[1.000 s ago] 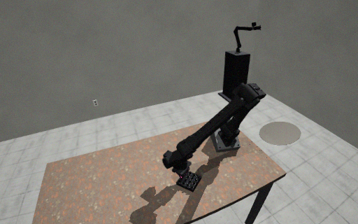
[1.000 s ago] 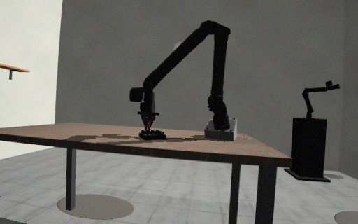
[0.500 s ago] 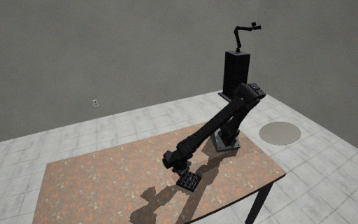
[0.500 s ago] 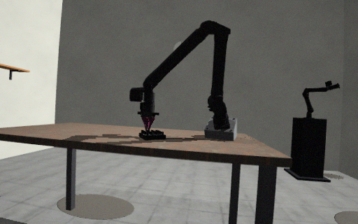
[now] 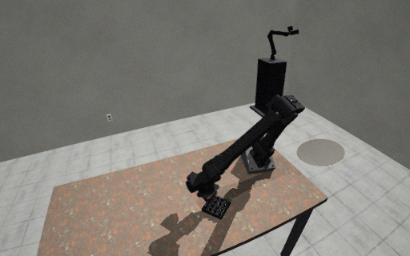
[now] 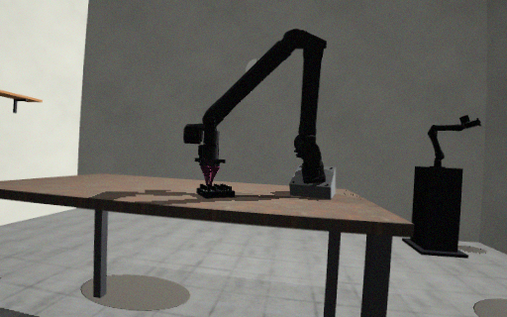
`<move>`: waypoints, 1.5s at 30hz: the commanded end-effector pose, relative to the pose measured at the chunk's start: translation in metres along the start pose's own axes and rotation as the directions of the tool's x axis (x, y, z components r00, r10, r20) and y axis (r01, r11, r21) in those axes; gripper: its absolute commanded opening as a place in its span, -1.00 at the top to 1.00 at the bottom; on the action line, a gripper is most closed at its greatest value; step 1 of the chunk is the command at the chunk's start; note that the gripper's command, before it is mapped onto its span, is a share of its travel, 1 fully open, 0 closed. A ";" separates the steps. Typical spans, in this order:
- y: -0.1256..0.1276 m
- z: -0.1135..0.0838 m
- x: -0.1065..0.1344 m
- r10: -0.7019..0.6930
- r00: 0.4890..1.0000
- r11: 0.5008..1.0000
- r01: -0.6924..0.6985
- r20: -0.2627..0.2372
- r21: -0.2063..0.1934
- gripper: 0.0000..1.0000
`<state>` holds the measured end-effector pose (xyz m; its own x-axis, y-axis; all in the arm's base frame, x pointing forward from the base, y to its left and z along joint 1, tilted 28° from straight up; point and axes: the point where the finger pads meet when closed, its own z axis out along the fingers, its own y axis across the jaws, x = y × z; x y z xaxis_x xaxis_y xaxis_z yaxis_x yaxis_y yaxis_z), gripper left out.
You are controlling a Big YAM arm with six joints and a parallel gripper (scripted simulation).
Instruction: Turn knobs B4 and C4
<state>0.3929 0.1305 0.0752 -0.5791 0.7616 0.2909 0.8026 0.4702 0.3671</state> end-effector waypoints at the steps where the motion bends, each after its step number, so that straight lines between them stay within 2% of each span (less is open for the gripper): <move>1: -0.003 0.006 0.001 0.005 1.000 1.000 -0.005 -0.004 0.013 0.84; 19: -0.003 0.006 0.001 -0.054 0.999 0.998 0.054 -0.004 0.013 0.84; 35: -0.003 0.006 0.001 -0.218 0.976 0.976 0.218 -0.007 0.011 0.84; 45: -0.003 0.006 0.002 -0.407 0.913 0.913 0.407 -0.010 0.008 0.84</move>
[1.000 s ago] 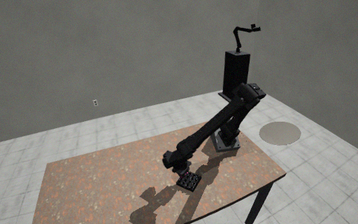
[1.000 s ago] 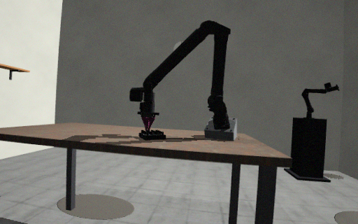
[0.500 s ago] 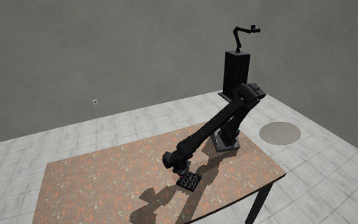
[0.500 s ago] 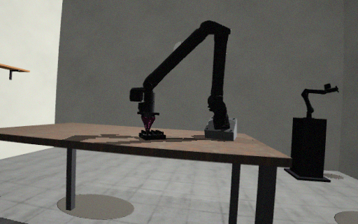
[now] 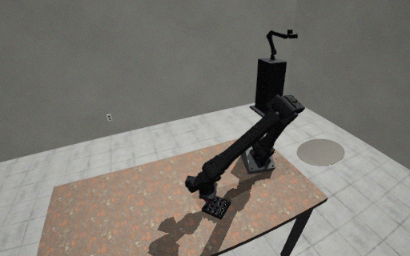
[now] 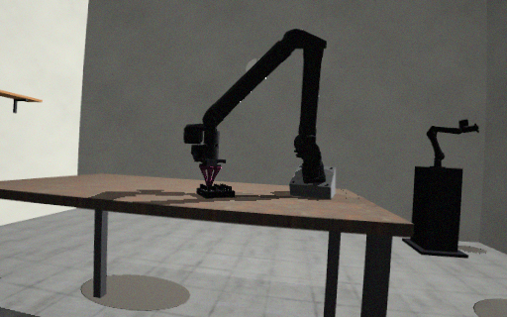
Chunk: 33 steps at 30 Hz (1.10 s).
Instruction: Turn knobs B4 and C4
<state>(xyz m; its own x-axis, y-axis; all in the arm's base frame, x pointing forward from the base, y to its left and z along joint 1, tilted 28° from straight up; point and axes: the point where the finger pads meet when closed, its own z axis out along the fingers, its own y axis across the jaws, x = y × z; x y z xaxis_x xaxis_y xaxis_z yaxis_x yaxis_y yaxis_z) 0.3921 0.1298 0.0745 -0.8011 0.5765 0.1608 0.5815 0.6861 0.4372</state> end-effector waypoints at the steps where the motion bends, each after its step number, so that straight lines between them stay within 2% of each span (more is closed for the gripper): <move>1: -0.001 0.006 0.002 -0.123 0.992 0.992 0.124 -0.010 0.005 0.84; 10: 0.000 0.006 0.003 -0.292 0.956 0.956 0.292 -0.012 0.001 0.84; 22: 0.002 0.005 0.002 -0.572 0.820 0.820 0.572 -0.008 -0.005 0.84; 24: 0.002 0.005 0.002 -0.572 0.820 0.820 0.572 -0.008 -0.005 0.84; 33: 0.005 0.005 0.001 -0.747 0.665 0.665 0.747 -0.002 -0.007 0.84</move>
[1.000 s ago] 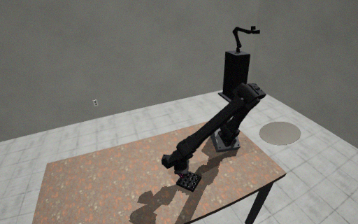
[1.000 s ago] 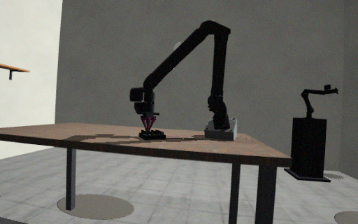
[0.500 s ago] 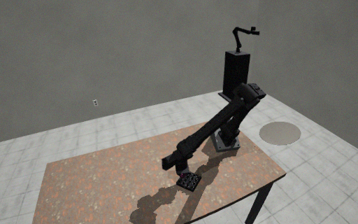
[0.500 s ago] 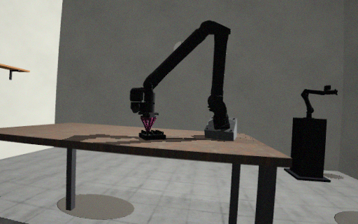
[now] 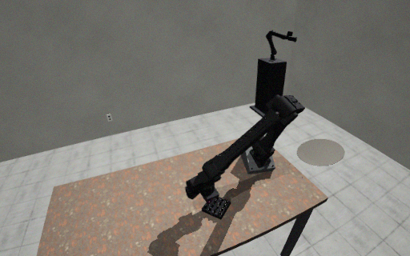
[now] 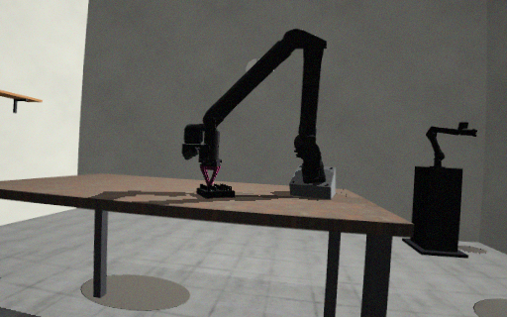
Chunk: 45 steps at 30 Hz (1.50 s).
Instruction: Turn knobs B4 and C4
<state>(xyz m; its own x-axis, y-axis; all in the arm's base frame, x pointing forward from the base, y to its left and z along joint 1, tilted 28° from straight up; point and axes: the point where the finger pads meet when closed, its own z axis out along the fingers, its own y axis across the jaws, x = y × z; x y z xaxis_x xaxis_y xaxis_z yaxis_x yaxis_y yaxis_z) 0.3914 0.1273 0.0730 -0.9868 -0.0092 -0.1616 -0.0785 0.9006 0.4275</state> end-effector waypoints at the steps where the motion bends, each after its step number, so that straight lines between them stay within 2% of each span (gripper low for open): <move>1: 0.007 0.005 -0.003 -0.157 0.988 0.987 0.157 0.001 -0.017 0.84; 6: 0.007 0.005 -0.003 -0.270 0.963 0.963 0.270 0.003 -0.017 0.84; 8: 0.007 0.005 -0.003 -0.270 0.963 0.963 0.270 0.003 -0.017 0.84; 23: 0.007 0.005 -0.003 -0.510 0.860 0.860 0.510 0.007 -0.017 0.84; 36: 0.007 0.005 -0.002 -0.587 0.810 0.809 0.587 0.008 -0.016 0.84; 45: 0.007 0.005 -0.002 -0.603 0.798 0.797 0.603 0.008 -0.017 0.84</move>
<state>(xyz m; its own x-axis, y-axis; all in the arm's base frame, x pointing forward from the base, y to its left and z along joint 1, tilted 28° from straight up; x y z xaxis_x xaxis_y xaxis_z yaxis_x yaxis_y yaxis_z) 0.3923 0.1264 0.0730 -0.7641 -0.5224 -0.3785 -0.6288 0.7342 0.2559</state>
